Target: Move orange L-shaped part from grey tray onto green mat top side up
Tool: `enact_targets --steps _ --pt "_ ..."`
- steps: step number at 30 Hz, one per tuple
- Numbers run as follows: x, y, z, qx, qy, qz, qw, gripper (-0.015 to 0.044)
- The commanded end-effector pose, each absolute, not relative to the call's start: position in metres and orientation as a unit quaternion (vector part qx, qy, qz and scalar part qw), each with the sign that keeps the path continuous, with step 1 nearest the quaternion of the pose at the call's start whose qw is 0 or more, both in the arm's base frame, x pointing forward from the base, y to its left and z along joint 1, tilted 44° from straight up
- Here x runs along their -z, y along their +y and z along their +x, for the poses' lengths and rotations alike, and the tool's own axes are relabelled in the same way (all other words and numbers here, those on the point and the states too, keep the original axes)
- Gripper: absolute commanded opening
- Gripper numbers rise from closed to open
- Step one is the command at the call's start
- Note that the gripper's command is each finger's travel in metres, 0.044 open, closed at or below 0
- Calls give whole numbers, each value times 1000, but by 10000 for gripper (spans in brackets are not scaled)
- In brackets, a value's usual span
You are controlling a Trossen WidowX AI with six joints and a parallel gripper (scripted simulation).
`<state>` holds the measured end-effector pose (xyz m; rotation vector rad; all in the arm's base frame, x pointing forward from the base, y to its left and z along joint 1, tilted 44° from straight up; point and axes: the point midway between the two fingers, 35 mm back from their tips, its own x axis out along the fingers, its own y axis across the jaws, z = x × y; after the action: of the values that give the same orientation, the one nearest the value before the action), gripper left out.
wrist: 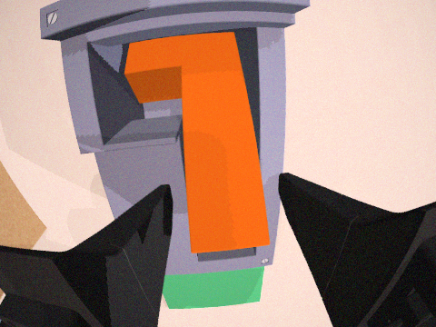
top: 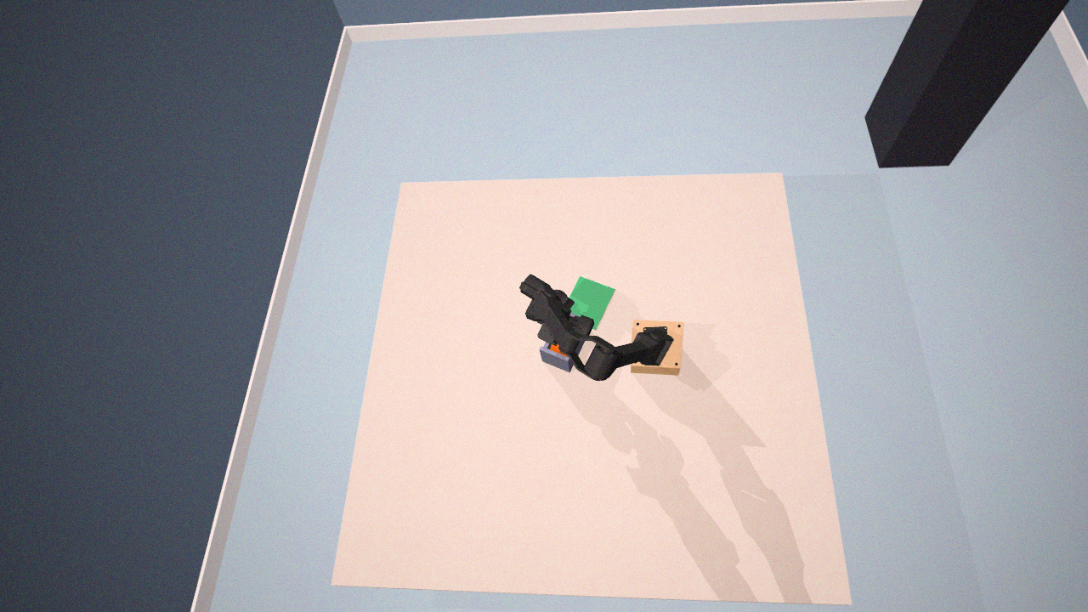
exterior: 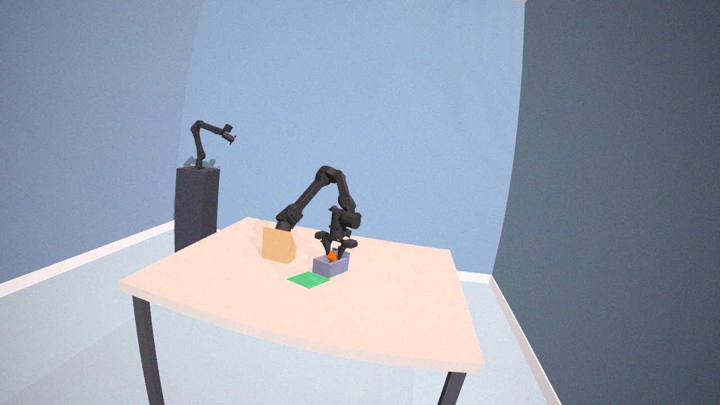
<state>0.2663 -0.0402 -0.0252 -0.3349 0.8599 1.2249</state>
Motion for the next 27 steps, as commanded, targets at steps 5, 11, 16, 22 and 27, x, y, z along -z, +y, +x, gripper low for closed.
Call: enact_targets --steps 5,11,16,22,27 --pt "25 -40 267 -554 389 -152 720 129" --pt "25 -40 267 -554 389 -152 720 89" --pt "25 -40 267 -554 389 -152 720 0" --pt "24 -41 266 -554 389 -152 720 0" --pt "19 -46 266 -554 390 -150 720 0"
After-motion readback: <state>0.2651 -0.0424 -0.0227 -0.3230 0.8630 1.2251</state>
